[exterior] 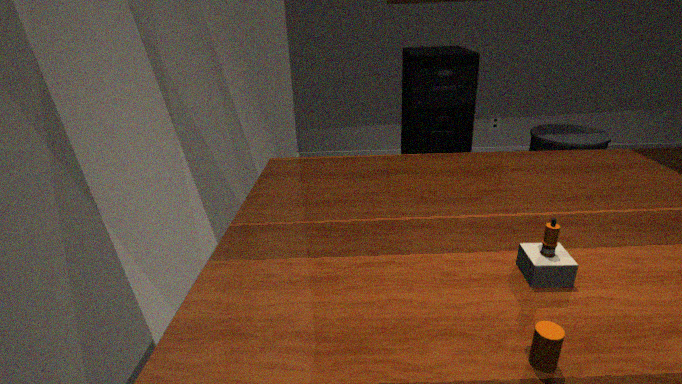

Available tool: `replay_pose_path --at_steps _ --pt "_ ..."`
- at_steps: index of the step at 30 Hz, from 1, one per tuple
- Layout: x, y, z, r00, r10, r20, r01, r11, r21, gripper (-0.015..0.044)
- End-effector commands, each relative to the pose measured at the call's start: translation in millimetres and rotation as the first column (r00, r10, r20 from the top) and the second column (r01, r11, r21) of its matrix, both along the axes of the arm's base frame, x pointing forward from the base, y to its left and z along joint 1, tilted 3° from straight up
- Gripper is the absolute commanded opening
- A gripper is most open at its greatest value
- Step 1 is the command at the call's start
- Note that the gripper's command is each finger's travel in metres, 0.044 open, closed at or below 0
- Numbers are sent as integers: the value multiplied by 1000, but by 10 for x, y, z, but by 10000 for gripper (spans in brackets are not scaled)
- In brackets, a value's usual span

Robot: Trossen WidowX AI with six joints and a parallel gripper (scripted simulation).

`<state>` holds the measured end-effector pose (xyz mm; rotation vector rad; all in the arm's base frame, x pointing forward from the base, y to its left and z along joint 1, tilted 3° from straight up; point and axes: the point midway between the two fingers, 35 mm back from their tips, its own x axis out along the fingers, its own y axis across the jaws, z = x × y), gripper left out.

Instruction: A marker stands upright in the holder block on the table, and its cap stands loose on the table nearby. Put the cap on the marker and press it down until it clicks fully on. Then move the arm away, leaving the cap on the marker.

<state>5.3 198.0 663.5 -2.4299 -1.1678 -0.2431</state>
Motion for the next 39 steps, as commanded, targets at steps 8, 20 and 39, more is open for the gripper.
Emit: replay_pose_path --at_steps 8,20,39 --pt "1052 -1192 289 852 416 -319 -104 730 675 255" --pt "2170 -1698 -20 521 790 -323 170 275 946 255" --pt "3516 -1475 -1086 208 970 -125 687 -54 725 255"
